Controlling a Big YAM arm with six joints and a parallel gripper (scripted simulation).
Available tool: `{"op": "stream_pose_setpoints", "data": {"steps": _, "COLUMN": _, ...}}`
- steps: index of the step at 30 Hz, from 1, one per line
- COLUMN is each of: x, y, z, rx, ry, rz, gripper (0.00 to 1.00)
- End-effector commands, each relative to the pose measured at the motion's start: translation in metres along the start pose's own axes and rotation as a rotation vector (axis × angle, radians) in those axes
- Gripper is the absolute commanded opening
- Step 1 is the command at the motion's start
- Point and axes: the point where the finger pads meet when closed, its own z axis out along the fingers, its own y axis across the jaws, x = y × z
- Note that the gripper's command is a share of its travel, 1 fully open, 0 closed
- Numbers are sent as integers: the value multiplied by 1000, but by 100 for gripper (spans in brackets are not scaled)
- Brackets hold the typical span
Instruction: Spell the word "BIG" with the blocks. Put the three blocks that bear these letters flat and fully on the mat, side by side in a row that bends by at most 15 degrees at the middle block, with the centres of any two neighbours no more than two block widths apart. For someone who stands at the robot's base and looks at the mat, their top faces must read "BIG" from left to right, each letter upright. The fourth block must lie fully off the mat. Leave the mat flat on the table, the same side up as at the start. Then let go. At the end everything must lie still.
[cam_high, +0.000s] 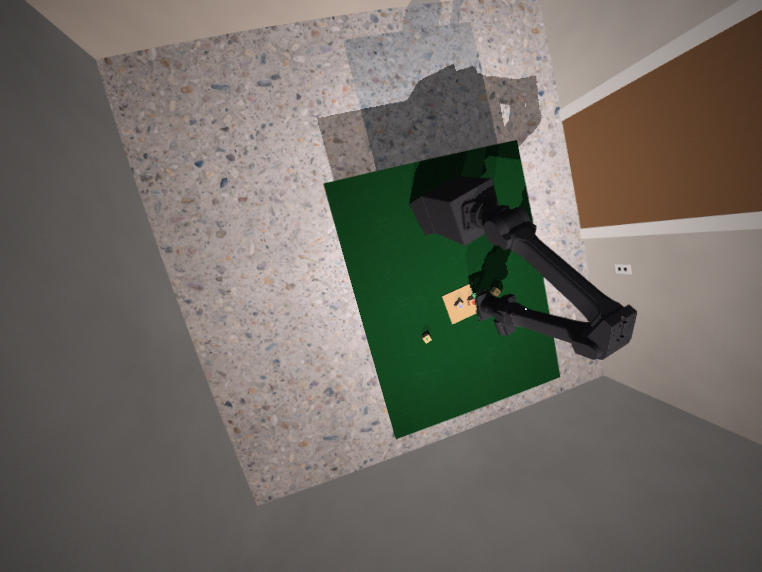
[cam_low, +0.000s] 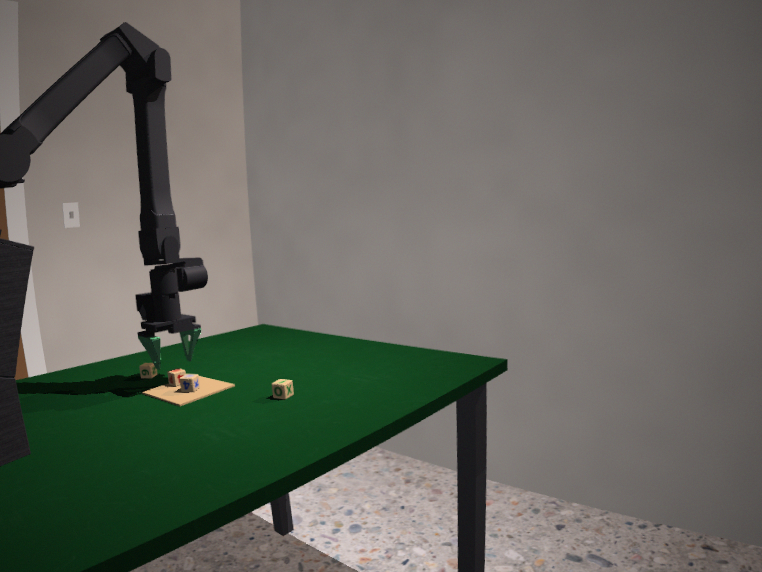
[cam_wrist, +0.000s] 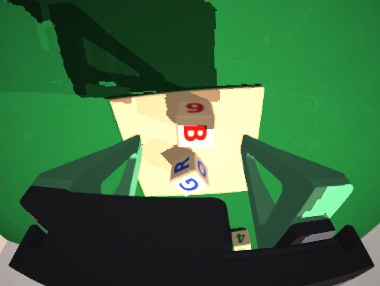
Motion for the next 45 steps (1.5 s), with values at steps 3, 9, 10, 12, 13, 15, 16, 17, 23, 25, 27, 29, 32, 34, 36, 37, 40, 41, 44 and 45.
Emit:
{"op": "stream_pose_setpoints", "data": {"steps": 3, "x": -1, "y": -7, "z": -12, "rx": 17, "ry": -6, "rz": -4, "gripper": 79}}
{"op": "stream_pose_setpoints", "data": {"steps": 9, "x": 0, "y": -1, "z": -9, "rx": 4, "ry": -4, "rz": -4, "gripper": 79}}
{"op": "stream_pose_setpoints", "data": {"steps": 10, "x": 0, "y": -2, "z": -9, "rx": 5, "ry": -4, "rz": -4, "gripper": 79}}
{"op": "stream_pose_setpoints", "data": {"steps": 12, "x": 0, "y": -3, "z": -9, "rx": 7, "ry": -4, "rz": -4, "gripper": 79}}
{"op": "stream_pose_setpoints", "data": {"steps": 13, "x": 0, "y": -4, "z": -9, "rx": 9, "ry": -5, "rz": -4, "gripper": 79}}
{"op": "stream_pose_setpoints", "data": {"steps": 15, "x": 0, "y": -6, "z": -12, "rx": 13, "ry": -5, "rz": -4, "gripper": 79}}
{"op": "stream_pose_setpoints", "data": {"steps": 16, "x": 0, "y": -6, "z": -14, "rx": 14, "ry": -5, "rz": -4, "gripper": 79}}
{"op": "stream_pose_setpoints", "data": {"steps": 17, "x": 0, "y": -6, "z": -15, "rx": 14, "ry": -5, "rz": -4, "gripper": 79}}
{"op": "stream_pose_setpoints", "data": {"steps": 23, "x": 0, "y": -6, "z": -21, "rx": 14, "ry": -5, "rz": -3, "gripper": 79}}
{"op": "stream_pose_setpoints", "data": {"steps": 25, "x": 1, "y": -6, "z": -25, "rx": 14, "ry": -5, "rz": -2, "gripper": 79}}
{"op": "stream_pose_setpoints", "data": {"steps": 27, "x": 2, "y": -6, "z": -30, "rx": 14, "ry": -4, "rz": -1, "gripper": 79}}
{"op": "stream_pose_setpoints", "data": {"steps": 29, "x": 2, "y": -6, "z": -36, "rx": 15, "ry": -4, "rz": 0, "gripper": 79}}
{"op": "stream_pose_setpoints", "data": {"steps": 32, "x": 3, "y": -6, "z": -44, "rx": 15, "ry": -4, "rz": 2, "gripper": 79}}
{"op": "stream_pose_setpoints", "data": {"steps": 34, "x": 3, "y": -6, "z": -49, "rx": 15, "ry": -4, "rz": 1, "gripper": 79}}
{"op": "stream_pose_setpoints", "data": {"steps": 36, "x": 2, "y": -6, "z": -53, "rx": 15, "ry": -5, "rz": 0, "gripper": 79}}
{"op": "stream_pose_setpoints", "data": {"steps": 37, "x": 2, "y": -5, "z": -54, "rx": 15, "ry": -5, "rz": 0, "gripper": 79}}
{"op": "stream_pose_setpoints", "data": {"steps": 40, "x": 2, "y": -5, "z": -55, "rx": 15, "ry": -5, "rz": 0, "gripper": 79}}
{"op": "stream_pose_setpoints", "data": {"steps": 41, "x": 3, "y": 1, "z": -50, "rx": -4, "ry": -2, "rz": 2, "gripper": 79}}
{"op": "stream_pose_setpoints", "data": {"steps": 44, "x": 2, "y": -5, "z": -58, "rx": 14, "ry": -4, "rz": 1, "gripper": 79}}
{"op": "stream_pose_setpoints", "data": {"steps": 45, "x": 2, "y": -6, "z": -58, "rx": 18, "ry": -5, "rz": 1, "gripper": 79}}
